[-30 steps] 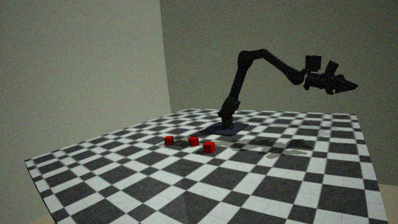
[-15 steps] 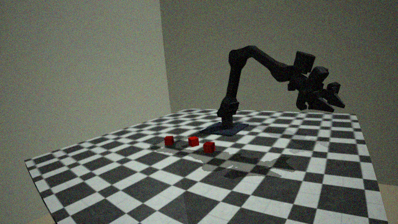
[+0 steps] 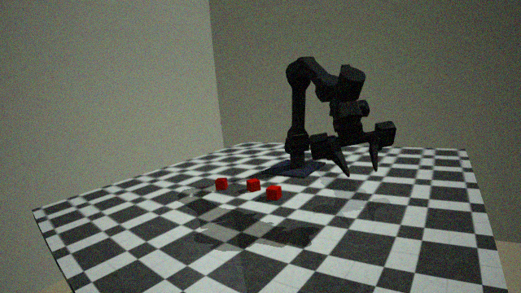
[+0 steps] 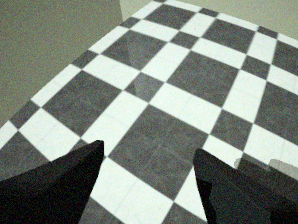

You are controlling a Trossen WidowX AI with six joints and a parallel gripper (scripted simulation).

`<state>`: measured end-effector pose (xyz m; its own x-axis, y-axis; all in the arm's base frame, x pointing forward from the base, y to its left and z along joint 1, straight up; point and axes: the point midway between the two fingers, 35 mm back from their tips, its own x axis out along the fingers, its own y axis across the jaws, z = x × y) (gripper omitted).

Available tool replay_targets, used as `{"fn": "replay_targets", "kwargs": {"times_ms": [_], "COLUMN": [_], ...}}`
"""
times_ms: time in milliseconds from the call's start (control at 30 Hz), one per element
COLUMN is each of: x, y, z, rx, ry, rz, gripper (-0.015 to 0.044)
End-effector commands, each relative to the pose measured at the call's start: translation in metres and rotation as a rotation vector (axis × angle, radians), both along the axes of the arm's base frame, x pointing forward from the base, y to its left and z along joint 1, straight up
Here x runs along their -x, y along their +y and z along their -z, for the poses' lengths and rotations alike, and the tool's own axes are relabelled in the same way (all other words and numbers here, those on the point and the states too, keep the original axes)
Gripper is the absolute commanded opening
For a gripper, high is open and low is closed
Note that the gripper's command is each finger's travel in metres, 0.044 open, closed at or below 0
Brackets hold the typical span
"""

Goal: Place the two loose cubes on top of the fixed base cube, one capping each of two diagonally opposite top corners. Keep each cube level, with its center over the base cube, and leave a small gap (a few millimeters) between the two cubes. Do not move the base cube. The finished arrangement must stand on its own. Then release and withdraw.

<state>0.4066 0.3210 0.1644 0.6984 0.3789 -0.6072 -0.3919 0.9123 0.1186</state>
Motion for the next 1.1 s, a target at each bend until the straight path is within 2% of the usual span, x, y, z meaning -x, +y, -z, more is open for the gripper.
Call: {"fn": "replay_targets", "kwargs": {"times_ms": [0,233,500,767,1067], "x": [-0.016,-0.038,-0.039,-0.015,0.036], "y": [-0.036,-0.126,-0.227,-0.319,-0.405], "z": [-0.003,0.006,0.014,0.017,0.016], "rx": [-0.003,0.013,0.005,-0.033,-0.112], "ry": [0.049,0.183,0.341,0.503,0.687], "rz": [0.084,0.289,0.529,0.774,1.05], "gripper": [0.0265,0.0265,0.0265,0.0265,0.0265]}}
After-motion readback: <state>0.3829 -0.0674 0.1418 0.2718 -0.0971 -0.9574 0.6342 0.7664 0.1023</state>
